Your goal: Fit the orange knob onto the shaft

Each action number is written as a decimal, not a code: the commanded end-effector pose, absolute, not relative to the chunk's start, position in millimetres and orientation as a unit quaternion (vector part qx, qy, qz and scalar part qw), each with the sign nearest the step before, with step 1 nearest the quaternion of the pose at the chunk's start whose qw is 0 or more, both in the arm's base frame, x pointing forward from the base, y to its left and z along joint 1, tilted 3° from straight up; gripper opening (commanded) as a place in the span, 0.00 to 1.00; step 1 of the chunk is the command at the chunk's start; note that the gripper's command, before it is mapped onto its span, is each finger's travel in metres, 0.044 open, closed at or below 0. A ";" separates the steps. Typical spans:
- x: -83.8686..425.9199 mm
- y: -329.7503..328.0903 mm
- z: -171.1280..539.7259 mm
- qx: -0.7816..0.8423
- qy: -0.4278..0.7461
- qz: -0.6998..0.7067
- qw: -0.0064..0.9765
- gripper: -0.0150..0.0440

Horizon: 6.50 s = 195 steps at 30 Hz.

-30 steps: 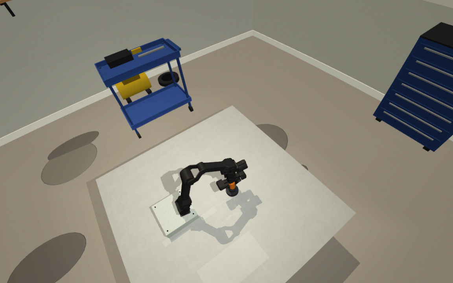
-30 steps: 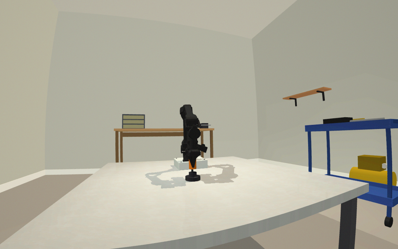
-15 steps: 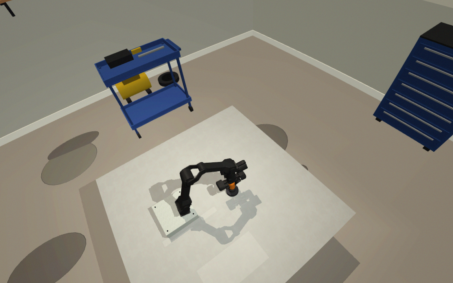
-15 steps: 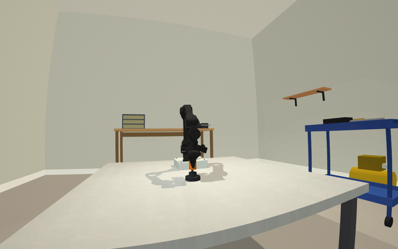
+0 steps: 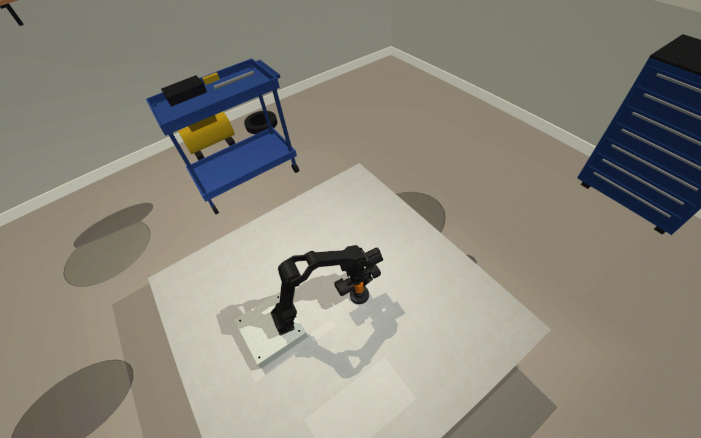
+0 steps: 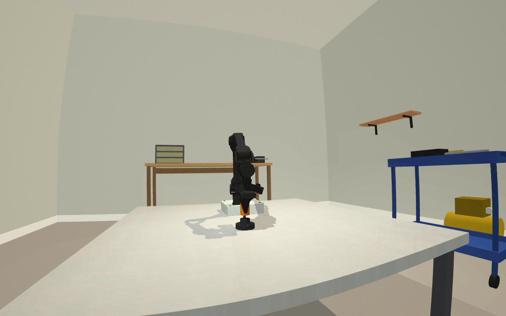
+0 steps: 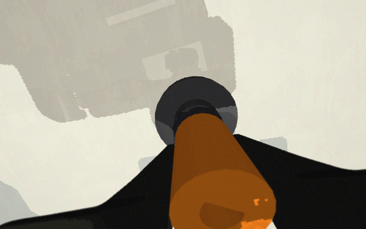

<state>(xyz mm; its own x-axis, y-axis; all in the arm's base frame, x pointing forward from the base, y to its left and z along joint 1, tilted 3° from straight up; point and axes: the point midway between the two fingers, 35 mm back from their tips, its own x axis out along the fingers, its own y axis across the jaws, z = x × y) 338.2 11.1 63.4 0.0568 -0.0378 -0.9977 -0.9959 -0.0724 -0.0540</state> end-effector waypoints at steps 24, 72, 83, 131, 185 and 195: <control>337.0 10.3 69.1 -0.537 0.482 0.489 0.490 0.25; 338.3 10.3 63.4 -0.551 0.468 0.502 0.475 0.25; 338.3 10.3 63.0 -0.538 0.481 0.490 0.489 0.25; 338.2 10.0 63.7 -0.564 0.454 0.515 0.459 0.25; 337.6 10.2 65.7 -0.574 0.442 0.525 0.446 0.25; 338.2 9.9 62.8 -0.574 0.442 0.525 0.446 0.25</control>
